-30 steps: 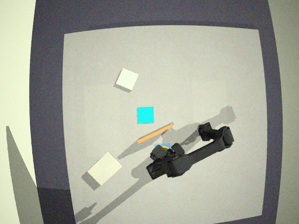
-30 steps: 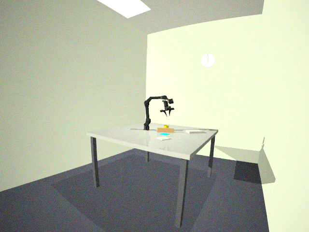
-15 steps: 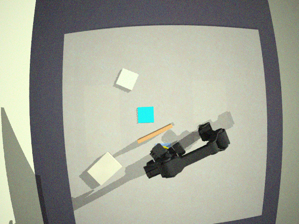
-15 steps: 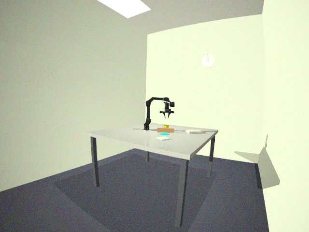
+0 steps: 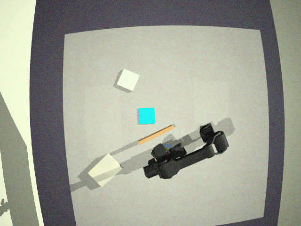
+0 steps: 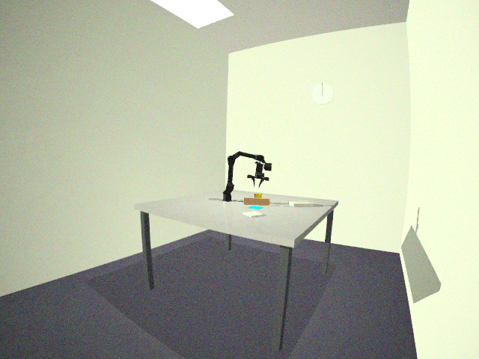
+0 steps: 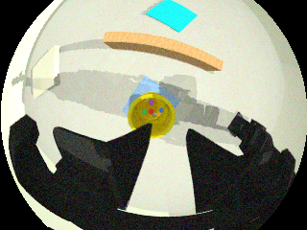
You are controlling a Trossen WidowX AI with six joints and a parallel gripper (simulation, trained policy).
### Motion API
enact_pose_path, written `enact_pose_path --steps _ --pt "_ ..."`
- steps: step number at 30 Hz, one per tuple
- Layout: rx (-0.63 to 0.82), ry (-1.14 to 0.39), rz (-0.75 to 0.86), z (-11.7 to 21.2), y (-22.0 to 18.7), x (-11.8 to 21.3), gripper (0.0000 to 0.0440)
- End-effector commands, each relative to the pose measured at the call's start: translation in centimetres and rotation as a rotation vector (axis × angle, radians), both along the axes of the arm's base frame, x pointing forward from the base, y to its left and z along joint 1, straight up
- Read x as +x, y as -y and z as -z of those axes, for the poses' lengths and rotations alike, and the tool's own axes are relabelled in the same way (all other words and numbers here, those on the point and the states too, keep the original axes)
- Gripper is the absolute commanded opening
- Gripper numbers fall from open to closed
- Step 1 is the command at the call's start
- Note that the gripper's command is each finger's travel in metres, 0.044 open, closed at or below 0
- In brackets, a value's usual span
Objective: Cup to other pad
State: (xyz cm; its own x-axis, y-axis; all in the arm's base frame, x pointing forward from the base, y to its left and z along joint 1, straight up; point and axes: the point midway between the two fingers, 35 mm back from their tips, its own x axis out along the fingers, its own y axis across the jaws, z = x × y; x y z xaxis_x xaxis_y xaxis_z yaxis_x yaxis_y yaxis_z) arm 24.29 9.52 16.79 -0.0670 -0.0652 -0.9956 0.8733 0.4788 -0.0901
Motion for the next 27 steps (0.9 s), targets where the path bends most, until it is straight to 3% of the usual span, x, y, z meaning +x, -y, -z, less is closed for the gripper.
enact_pose_path --steps 1,27 --pt "-0.020 -0.023 0.010 1.0 0.1 -0.1 0.0171" --pt "-0.088 -0.120 -0.046 8.1 0.6 -1.3 0.0196"
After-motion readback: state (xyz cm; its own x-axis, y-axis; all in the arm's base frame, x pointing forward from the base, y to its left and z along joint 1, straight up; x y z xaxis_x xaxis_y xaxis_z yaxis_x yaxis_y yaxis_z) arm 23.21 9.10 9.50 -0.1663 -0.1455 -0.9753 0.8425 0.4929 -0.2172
